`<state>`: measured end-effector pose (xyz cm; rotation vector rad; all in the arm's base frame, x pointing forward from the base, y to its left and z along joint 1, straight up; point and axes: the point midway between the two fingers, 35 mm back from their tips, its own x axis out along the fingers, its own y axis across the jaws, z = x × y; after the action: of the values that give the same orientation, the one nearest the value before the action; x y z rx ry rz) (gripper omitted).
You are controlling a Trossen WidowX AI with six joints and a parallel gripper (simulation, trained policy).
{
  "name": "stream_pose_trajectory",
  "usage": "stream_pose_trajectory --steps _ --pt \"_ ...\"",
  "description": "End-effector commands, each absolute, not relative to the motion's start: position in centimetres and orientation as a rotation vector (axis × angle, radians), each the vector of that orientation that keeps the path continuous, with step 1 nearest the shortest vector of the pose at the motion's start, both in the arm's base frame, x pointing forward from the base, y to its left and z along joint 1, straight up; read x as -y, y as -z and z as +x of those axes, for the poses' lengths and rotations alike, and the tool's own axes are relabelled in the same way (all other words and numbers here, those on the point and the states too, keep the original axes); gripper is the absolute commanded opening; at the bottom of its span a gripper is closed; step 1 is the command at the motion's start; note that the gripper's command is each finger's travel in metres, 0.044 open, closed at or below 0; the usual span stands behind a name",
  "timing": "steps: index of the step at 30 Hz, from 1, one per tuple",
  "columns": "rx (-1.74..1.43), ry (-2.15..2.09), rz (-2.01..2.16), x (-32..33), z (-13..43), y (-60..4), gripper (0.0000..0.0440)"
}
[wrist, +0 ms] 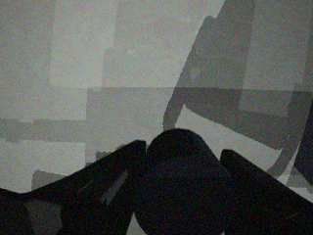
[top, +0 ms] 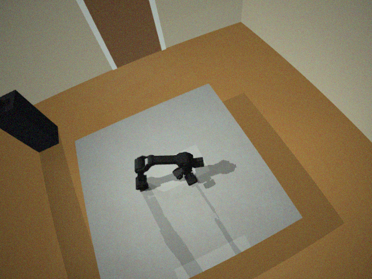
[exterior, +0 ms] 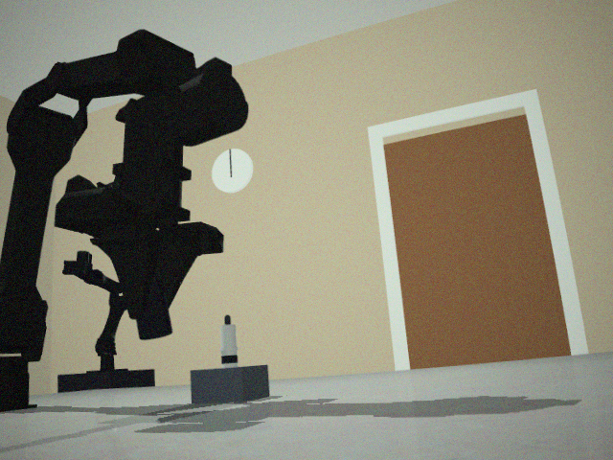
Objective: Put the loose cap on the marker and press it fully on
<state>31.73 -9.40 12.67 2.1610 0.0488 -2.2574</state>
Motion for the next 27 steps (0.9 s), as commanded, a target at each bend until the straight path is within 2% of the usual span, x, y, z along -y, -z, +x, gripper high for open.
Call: stream_pose_trajectory --steps 1,27 --pt "-0.06 2.238 2.177 8.0 32.2 -13.6 0.0081" --pt "-0.158 2.222 2.13 -2.9 32.2 -17.0 0.0029"
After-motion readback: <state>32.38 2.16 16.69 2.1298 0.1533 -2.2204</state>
